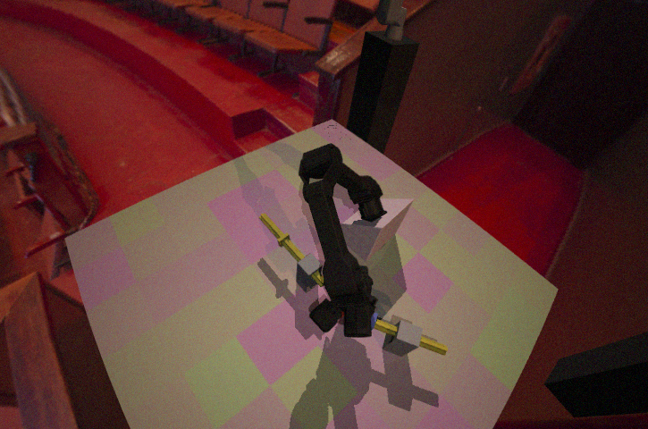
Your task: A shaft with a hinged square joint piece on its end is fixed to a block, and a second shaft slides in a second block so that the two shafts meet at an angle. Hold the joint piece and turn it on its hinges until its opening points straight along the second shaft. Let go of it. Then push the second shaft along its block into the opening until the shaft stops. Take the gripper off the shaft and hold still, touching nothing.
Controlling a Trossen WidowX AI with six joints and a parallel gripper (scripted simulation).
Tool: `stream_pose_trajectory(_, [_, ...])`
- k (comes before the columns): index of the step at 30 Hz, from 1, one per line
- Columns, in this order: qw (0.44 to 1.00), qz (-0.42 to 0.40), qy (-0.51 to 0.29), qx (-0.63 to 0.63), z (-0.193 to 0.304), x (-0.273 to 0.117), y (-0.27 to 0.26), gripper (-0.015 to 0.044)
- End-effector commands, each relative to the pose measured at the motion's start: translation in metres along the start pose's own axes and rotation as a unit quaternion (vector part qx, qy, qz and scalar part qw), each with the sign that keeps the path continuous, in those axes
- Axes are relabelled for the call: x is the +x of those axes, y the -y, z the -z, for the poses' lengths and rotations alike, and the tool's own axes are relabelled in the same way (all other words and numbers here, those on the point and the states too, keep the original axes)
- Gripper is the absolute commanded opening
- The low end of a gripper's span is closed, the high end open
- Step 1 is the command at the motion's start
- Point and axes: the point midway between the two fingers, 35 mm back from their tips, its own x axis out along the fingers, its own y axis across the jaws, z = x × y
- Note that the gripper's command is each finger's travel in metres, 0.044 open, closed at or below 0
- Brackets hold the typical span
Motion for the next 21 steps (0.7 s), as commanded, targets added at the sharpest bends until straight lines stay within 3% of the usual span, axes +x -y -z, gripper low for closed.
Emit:
stream_pose_trajectory(1, [1.000,0.000,0.000,0.000,-0.0001,0.0000,-0.0001,0.0026])
stream_pose_trajectory(5, [1.000,0.000,0.000,0.000,-0.0001,0.0000,-0.0001,0.0131])
stream_pose_trajectory(8, [1.000,0.000,0.000,0.000,-0.0001,0.0000,-0.0001,0.0147])
stream_pose_trajectory(19, [1.000,0.000,0.000,0.000,-0.0001,0.0000,-0.0001,0.0436])
stream_pose_trajectory(21, [1.000,0.000,0.000,0.000,-0.0001,0.0000,-0.0001,0.0440])
